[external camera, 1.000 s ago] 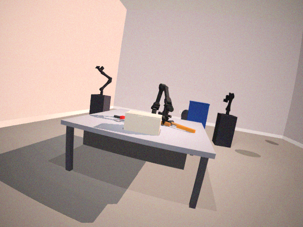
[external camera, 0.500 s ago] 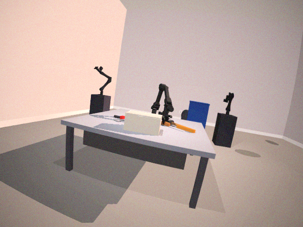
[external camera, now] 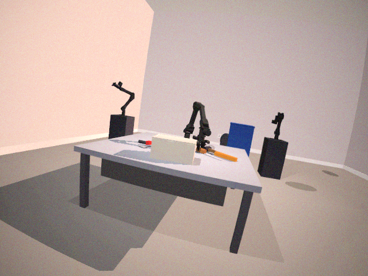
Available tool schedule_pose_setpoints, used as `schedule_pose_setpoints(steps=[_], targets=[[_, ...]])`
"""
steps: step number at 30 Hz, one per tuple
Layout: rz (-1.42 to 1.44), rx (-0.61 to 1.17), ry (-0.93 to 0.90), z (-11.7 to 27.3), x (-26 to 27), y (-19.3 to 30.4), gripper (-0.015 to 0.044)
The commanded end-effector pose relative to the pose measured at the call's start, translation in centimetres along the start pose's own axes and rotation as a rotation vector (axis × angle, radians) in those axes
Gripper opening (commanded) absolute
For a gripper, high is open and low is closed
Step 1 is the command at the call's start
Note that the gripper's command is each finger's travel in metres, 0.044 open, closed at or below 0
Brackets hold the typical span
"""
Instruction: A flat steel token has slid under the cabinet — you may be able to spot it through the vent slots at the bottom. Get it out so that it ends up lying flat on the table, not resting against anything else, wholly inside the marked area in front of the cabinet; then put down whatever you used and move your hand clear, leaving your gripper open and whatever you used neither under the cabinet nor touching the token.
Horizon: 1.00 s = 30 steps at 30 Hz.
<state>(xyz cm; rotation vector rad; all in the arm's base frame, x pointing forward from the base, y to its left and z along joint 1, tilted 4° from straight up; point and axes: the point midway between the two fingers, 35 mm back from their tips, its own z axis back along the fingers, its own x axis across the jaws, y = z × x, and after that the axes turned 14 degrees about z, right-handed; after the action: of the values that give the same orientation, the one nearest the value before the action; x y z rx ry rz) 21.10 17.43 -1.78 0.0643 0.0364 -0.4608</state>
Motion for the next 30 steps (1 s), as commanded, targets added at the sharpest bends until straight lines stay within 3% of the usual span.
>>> schedule_pose_setpoints(steps=[1, 30], targets=[[-0.037, 0.000, -0.002, 0.01, 0.05, 0.04, 0.0000], [0.159, 0.000, -0.002, 0.01, 0.04, 0.05, 0.0000]])
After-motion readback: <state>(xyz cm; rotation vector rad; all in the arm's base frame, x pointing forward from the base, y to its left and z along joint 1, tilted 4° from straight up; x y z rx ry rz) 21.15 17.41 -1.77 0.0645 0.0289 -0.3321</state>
